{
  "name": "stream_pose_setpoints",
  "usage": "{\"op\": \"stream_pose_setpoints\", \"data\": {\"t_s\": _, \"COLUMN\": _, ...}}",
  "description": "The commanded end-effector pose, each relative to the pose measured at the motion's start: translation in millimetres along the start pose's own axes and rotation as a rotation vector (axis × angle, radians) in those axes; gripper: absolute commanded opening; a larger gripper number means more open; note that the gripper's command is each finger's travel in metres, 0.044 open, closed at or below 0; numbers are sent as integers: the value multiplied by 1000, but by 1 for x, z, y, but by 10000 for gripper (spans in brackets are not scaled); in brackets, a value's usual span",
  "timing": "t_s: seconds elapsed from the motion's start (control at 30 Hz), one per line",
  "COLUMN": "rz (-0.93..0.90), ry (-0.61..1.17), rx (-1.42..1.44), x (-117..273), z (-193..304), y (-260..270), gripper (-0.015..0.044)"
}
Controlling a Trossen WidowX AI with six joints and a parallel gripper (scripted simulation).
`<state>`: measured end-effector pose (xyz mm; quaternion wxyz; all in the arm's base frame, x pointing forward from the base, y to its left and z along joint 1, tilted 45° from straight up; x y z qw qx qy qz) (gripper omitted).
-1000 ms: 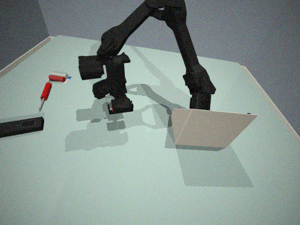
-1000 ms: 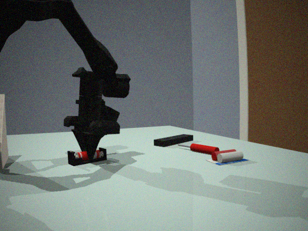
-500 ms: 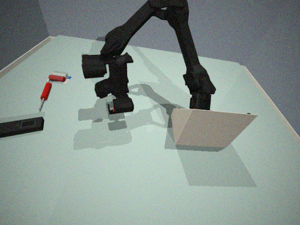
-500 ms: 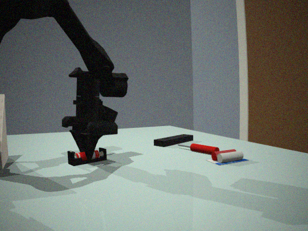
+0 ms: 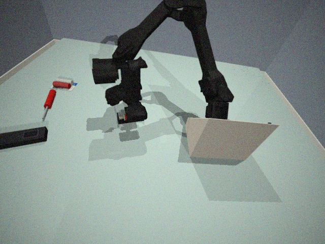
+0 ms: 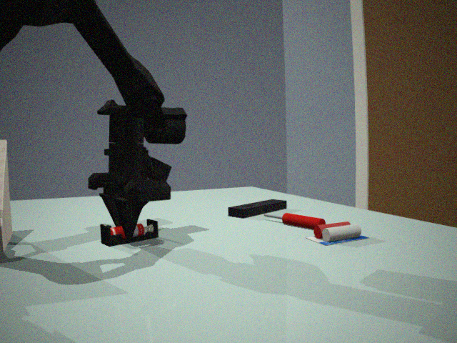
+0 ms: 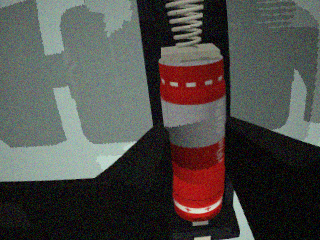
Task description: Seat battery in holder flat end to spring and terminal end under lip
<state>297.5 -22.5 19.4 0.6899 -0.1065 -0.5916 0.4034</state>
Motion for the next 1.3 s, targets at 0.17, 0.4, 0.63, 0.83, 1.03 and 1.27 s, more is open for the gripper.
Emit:
{"op": "stream_pose_setpoints", "data": {"t_s": 0.17, "rz": 0, "ry": -1, "rx": 5, "x": 0, "z": 1, "y": 0, "gripper": 67}}
{"op": "stream_pose_setpoints", "data": {"t_s": 0.4, "rz": 0, "ry": -1, "rx": 5, "x": 0, "z": 1, "y": 0, "gripper": 169}}
{"op": "stream_pose_setpoints", "data": {"t_s": 0.63, "rz": -1, "ry": -1, "rx": 2, "x": 10, "z": 1, "y": 1, "gripper": 169}}
{"op": "stream_pose_setpoints", "data": {"t_s": 0.83, "rz": -1, "ry": -1, "rx": 1, "x": 15, "z": 1, "y": 1, "gripper": 169}}
{"op": "stream_pose_setpoints", "data": {"t_s": 1.03, "rz": -4, "ry": -3, "rx": 5, "x": 54, "z": 0, "y": 4, "gripper": 327}}
{"op": "stream_pose_setpoints", "data": {"t_s": 1.27, "rz": -5, "ry": -2, "rx": 2, "x": 87, "z": 3, "y": 7, "gripper": 440}}
Point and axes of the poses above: the point midway between the two fingers, 35 mm back from their tips, its own x axis back along the fingers, its own y axis across the jaws, z = x × y, the point moved 1 cm from there along x, back along the fingers, and after that the axes turned 6 degrees about x, right-handed, at the moved point
